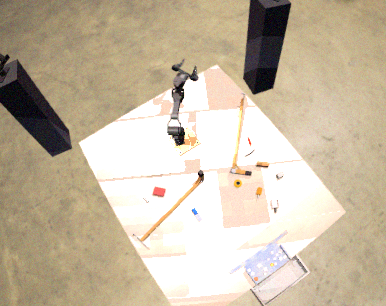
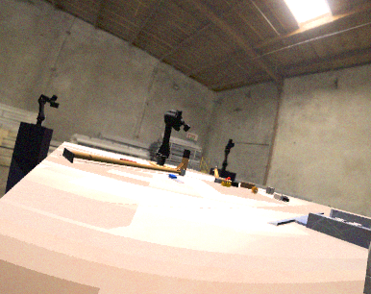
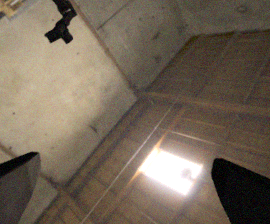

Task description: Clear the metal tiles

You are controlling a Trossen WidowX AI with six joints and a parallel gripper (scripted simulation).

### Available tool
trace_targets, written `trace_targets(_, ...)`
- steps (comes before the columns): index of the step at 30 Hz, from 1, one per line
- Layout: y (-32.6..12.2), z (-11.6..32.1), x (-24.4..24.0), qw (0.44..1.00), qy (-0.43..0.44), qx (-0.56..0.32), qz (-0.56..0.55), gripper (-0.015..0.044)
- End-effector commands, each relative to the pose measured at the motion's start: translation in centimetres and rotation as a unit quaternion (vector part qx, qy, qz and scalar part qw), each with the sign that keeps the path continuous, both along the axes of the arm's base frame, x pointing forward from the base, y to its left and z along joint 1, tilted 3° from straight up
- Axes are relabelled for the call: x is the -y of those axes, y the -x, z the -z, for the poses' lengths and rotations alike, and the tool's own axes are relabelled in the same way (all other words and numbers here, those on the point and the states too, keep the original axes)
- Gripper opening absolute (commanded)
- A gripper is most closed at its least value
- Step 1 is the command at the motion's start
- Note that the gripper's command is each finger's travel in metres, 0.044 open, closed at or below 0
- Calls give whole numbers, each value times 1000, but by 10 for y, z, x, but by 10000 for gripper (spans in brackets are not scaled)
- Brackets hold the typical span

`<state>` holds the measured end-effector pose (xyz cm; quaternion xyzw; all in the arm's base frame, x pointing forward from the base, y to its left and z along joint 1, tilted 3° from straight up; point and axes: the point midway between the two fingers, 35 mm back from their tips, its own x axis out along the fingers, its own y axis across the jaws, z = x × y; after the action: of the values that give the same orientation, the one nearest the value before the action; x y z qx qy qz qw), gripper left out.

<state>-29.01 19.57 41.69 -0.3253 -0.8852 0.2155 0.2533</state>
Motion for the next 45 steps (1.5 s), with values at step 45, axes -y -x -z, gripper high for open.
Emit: trace_targets(45,-153,-15,-117,963,130,-141,192,440)
